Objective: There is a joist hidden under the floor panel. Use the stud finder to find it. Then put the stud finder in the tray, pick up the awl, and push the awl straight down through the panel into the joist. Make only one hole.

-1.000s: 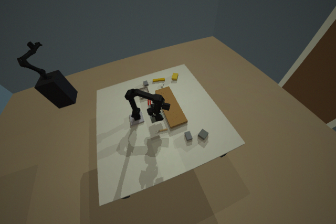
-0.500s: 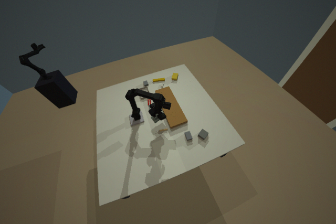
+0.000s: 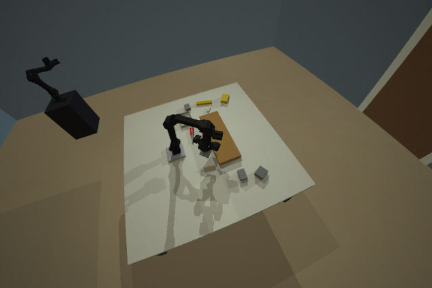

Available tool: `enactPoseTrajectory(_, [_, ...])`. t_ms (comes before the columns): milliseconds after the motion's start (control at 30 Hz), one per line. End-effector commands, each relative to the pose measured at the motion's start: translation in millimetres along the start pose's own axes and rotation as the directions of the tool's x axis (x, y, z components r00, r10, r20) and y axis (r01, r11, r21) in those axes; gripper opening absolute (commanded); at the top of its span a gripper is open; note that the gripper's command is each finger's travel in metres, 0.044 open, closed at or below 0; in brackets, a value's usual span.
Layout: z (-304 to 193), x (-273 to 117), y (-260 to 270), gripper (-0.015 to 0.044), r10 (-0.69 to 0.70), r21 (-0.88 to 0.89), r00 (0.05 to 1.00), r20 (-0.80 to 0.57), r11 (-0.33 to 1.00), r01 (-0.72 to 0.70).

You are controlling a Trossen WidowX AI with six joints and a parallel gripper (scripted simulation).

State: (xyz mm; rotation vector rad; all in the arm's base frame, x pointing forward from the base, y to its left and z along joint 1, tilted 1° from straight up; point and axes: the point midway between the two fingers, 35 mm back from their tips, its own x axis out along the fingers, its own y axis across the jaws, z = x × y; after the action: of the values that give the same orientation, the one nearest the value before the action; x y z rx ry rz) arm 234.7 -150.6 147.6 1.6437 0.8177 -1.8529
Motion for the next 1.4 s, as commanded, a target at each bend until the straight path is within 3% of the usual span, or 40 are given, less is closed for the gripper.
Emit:
enactPoseTrajectory(0, [-5, -3, 9, 0.0, 0.025, -0.143, 0.999, -0.025, 0.989, -0.028])
enactPoseTrajectory(300, [-13, -7, 25, 0.0, 0.066, -0.437, 0.996, -0.063, 0.895, -0.087])
enactPoseTrajectory(600, [-21, -11, 42, 0.0, 0.107, -0.688, 0.989, -0.102, 0.711, -0.148])
enactPoseTrajectory(1000, [-31, -17, 64, 0.0, 0.161, -0.912, 0.975, -0.153, 0.357, -0.202])
enactPoseTrajectory(1367, [-41, -23, 83, 0.0, 0.209, -0.98, 0.958, -0.199, -0.026, -0.198])
